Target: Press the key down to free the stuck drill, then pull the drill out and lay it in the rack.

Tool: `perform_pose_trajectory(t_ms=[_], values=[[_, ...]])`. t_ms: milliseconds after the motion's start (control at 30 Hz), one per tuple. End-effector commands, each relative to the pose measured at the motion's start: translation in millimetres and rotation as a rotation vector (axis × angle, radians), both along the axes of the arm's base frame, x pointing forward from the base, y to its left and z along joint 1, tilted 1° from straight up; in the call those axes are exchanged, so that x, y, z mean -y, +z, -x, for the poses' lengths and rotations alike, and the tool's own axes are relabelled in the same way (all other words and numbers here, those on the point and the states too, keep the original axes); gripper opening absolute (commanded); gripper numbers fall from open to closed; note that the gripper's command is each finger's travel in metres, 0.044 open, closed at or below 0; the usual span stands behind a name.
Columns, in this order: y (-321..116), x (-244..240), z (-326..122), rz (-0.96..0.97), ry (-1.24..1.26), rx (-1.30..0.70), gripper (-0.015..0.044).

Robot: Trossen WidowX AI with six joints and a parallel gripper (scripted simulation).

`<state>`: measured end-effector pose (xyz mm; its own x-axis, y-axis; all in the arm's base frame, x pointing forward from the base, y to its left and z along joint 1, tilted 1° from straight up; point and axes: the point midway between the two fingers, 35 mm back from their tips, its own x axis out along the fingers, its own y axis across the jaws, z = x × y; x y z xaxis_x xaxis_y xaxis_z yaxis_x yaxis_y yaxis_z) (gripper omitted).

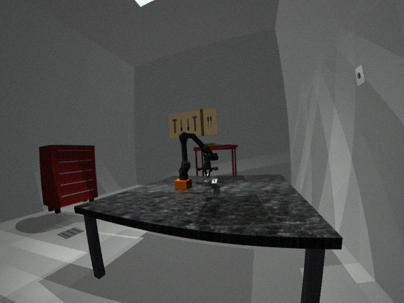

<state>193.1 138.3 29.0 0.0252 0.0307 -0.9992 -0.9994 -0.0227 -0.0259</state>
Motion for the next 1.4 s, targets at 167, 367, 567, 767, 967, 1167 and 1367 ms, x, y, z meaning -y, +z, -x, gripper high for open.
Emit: perform_pose_trajectory(t_ms=[167,367,567,767,967,1167,1367], values=[[-7,0,5,0.001,-0.005,0.008,0.0000],[-18,-1,5,0.001,-0.005,0.008,0.0000],[-23,0,5,0.001,-0.005,0.008,0.0000],[-28,-1,5,0.001,-0.005,0.008,0.0000],[-35,-2,4,0.001,-0.005,0.008,0.0000],[-42,-2,4,0.001,-0.005,0.008,0.0000],[-48,-2,4,0.001,-0.005,0.007,0.0000]])
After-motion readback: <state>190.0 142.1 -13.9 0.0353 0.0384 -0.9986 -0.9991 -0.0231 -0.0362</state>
